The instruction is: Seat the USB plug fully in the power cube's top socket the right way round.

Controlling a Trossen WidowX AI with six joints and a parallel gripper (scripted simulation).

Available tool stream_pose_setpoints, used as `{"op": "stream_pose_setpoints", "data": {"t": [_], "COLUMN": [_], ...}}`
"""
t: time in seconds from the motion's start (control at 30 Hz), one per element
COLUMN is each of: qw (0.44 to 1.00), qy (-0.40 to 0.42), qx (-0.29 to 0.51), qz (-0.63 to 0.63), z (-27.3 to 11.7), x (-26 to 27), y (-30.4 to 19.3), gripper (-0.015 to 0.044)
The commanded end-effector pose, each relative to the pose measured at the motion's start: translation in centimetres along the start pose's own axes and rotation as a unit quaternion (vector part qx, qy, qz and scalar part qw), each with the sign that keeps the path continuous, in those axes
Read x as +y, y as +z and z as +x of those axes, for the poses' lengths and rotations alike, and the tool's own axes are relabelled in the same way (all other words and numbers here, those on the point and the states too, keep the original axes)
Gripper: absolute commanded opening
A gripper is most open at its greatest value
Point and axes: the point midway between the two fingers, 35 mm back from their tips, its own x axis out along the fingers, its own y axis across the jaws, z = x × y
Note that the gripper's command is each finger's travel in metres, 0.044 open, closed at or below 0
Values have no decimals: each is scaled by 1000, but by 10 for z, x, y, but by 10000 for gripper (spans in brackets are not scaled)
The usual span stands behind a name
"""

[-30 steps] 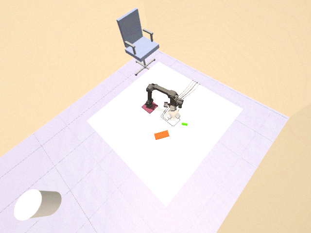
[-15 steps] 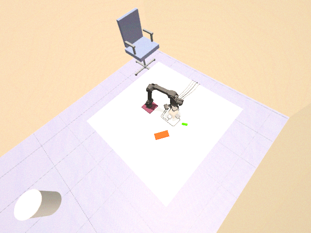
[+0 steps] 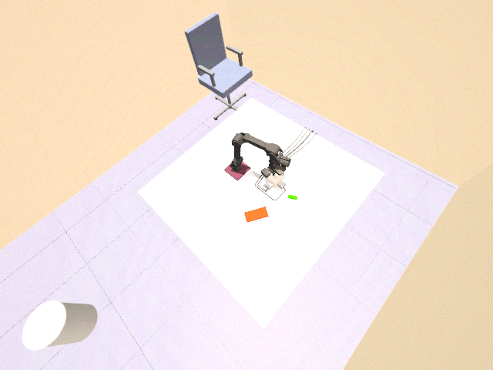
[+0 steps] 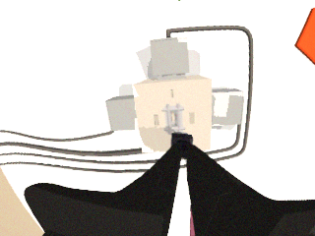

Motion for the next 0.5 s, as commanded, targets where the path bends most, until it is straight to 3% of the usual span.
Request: {"op": "stream_pose_setpoints", "data": {"t": [0.0, 0.47], "qw": [999, 972], "qy": [0, 0], "qx": [0, 0], "qz": [-54, -235], "z": [0, 0], "x": [0, 0], "y": [0, 0], "gripper": [0, 0]}}
